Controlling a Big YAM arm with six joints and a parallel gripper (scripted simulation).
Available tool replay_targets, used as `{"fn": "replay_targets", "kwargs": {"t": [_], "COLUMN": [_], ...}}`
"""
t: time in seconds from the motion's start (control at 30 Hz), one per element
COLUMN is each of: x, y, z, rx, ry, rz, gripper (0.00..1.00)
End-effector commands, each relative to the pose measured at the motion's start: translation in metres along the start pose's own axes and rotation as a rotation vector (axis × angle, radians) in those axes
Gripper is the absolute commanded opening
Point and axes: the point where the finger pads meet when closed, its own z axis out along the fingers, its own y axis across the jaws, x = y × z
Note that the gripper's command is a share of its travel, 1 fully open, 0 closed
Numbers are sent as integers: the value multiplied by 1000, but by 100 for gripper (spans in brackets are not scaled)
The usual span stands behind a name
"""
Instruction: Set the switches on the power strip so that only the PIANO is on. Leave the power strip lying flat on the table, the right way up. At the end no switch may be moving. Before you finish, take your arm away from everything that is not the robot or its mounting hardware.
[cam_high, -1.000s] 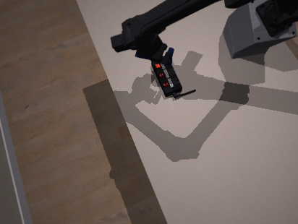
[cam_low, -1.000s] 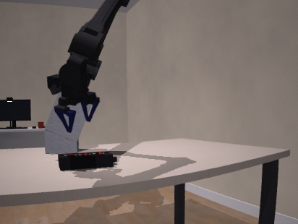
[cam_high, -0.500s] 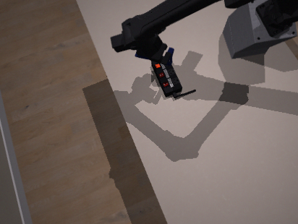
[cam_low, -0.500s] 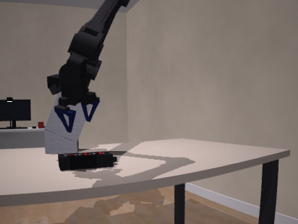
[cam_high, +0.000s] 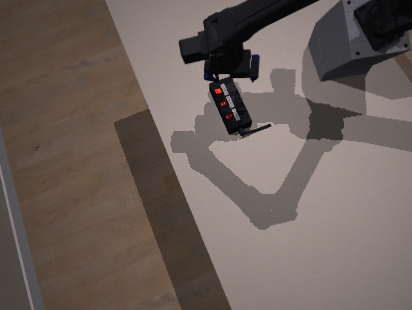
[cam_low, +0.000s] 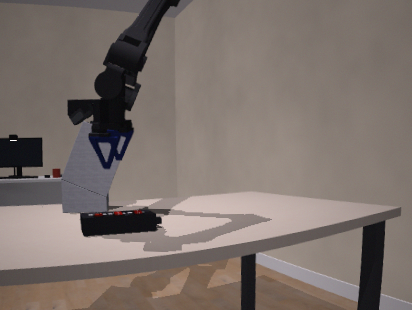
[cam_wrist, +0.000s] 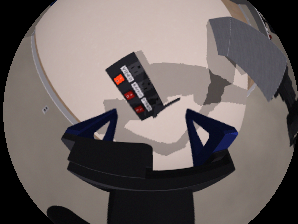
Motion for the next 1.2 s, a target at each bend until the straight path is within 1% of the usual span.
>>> {"fn": "replay_targets", "kwargs": {"t": [0.0,0.03,0.07,0.1,0.13,0.17,0.2,0.23,0.3,0.37,0.4,0.43,0.53,0.57,0.63,0.73,0.97,1.0,1.03,1.1,1.13,1.17], "x": [12,12,12,12,12,11,11,10,10,13,19,15,15,6,6,11,11,11,10,10,4,0], "y": [3,3,-5,-5,-11,-11,-16,-15,-20,-15,-3,-5,-5,-22,-24,-13,-14,-10,0,0,9,21], "z": [-16,-16,-18,-19,-20,-21,-22,-22,-23,-26,-34,-27,-27,-15,-14,-22,-21,-20,-22,-22,-20,-13], "rx": [-117,-118,-152,-158,-188,-192,-216,-216,-237,-247,-270,-253,-251,-215,-205,-228,-226,-227,-243,-243,-248,-248], "ry": [21,21,19,19,16,16,12,12,8,8,8,8,8,8,6,6,6,6,7,7,9,11], "rz": [-257,-260,-339,-354,-423,-430,-485,-484,-533,-539,-548,-541,-540,-527,-522,-532,-531,-530,-527,-527,-510,-503], "gripper": [100,100,100,100,100,100,100,100,100,100,100,100,100,100,100,100,100,100,100,100,100,100]}}
